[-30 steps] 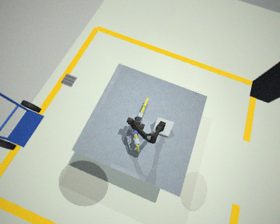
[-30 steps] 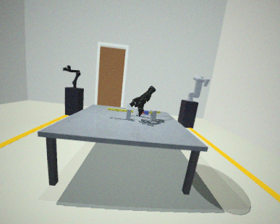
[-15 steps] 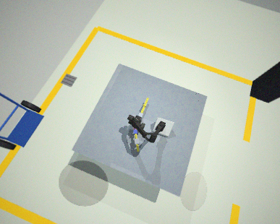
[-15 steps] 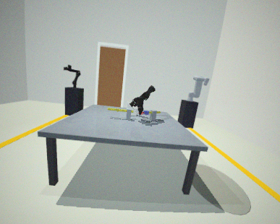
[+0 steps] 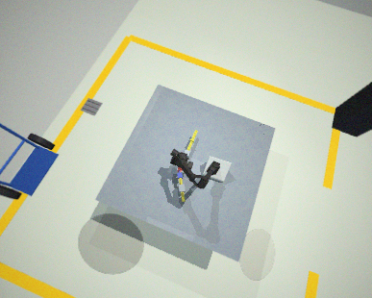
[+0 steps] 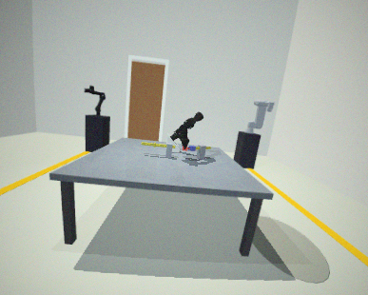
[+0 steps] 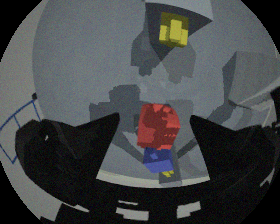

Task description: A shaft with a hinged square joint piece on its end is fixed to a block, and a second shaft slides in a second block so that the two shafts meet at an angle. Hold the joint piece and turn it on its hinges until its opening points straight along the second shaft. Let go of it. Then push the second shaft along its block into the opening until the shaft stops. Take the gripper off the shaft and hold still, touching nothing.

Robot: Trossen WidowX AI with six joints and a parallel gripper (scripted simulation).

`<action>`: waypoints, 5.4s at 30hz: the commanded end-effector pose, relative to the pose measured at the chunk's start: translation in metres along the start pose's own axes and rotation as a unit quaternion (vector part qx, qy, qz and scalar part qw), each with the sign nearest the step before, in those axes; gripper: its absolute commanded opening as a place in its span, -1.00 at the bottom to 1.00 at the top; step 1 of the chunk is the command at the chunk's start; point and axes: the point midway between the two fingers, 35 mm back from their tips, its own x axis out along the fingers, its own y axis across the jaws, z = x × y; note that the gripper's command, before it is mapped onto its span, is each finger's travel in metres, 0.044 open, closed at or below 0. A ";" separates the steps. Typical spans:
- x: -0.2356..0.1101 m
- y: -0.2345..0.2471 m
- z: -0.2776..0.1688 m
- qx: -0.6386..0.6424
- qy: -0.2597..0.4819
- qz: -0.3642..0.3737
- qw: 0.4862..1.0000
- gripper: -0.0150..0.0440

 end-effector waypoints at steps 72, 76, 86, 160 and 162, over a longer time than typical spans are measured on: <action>-0.088 -0.005 0.064 -0.083 0.081 0.008 0.993 1.00; -0.083 -0.008 0.073 -0.017 0.099 0.007 0.995 1.00; -0.076 -0.012 0.083 0.058 0.120 0.005 0.991 1.00; -0.089 -0.036 0.313 -0.522 -0.040 -0.045 0.851 1.00; -0.086 -0.036 0.313 -0.493 -0.041 -0.045 0.868 1.00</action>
